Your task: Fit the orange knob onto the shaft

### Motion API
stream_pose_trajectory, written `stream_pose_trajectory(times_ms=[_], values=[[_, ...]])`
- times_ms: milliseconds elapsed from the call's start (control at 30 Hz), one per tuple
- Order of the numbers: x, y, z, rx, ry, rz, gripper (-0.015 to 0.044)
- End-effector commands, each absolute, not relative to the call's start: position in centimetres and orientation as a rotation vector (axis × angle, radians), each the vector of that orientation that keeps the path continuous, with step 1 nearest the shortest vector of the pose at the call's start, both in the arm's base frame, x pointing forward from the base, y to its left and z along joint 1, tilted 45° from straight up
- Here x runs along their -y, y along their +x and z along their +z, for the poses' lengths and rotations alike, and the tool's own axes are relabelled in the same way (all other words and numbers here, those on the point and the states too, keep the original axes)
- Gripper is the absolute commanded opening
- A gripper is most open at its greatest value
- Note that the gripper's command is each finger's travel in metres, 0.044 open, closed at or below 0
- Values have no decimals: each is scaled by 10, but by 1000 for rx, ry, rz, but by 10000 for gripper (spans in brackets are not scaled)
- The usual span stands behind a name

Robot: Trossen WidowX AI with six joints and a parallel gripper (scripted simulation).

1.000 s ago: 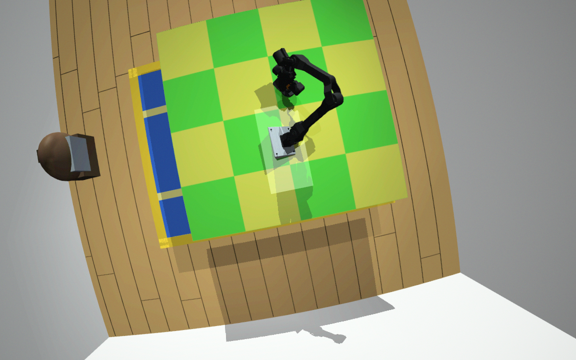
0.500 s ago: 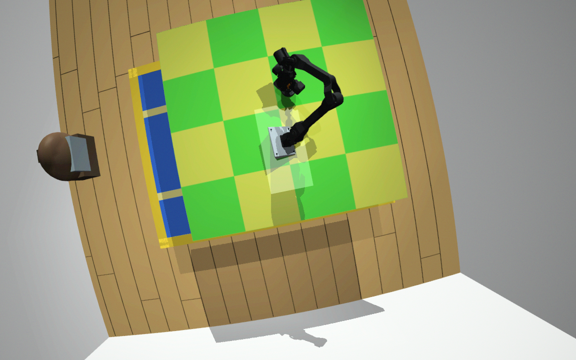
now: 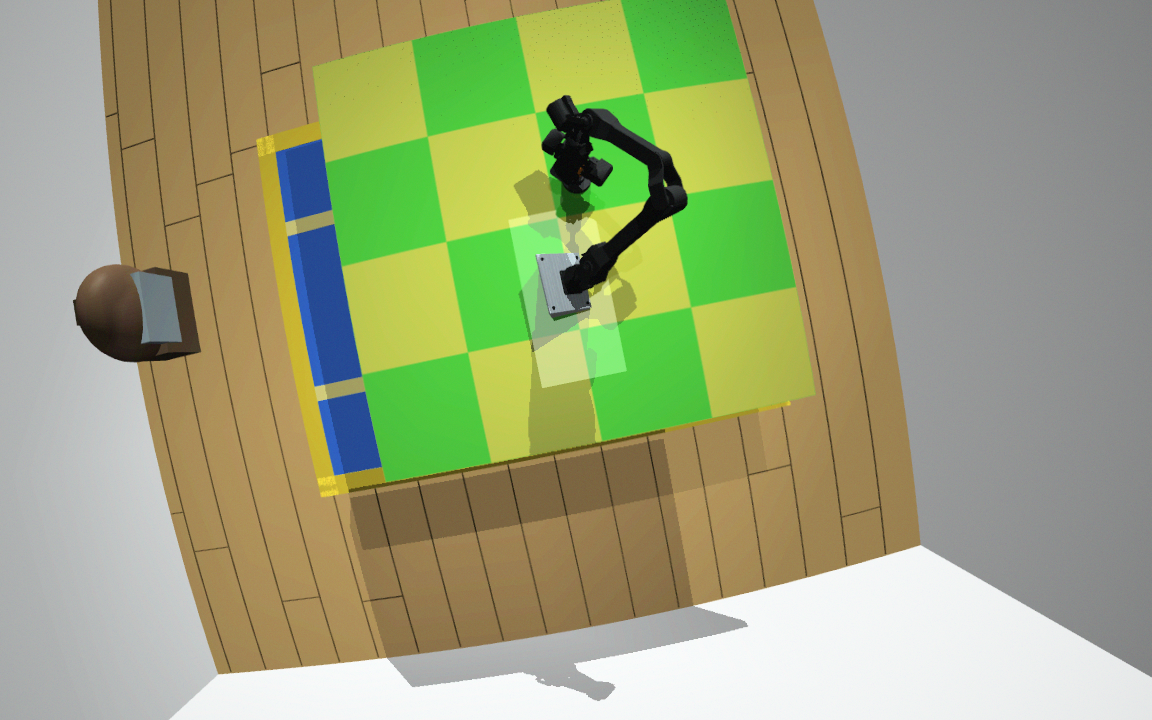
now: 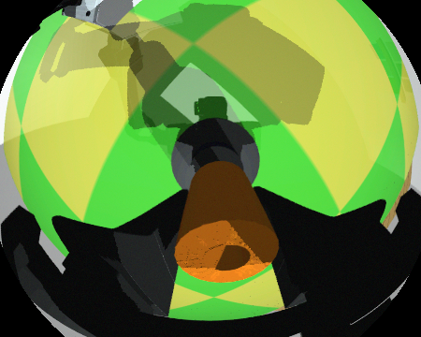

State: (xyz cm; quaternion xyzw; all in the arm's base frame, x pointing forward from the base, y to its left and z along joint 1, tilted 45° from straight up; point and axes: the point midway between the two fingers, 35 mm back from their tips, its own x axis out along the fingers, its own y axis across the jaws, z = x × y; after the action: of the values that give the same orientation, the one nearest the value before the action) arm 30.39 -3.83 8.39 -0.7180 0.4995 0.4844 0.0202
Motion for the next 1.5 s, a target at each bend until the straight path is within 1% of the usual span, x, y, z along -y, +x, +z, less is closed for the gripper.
stream_pose_trajectory(times_ms=[0, 1000, 1233, 1467], values=[[39, 301, 82, -1534, -2248, 1550, 0], [37, 302, 84, -1534, -2248, 1550, 0], [38, 304, 84, -1438, -2345, 1776, 0], [41, 307, 82, -1433, -2350, 1787, 0]])
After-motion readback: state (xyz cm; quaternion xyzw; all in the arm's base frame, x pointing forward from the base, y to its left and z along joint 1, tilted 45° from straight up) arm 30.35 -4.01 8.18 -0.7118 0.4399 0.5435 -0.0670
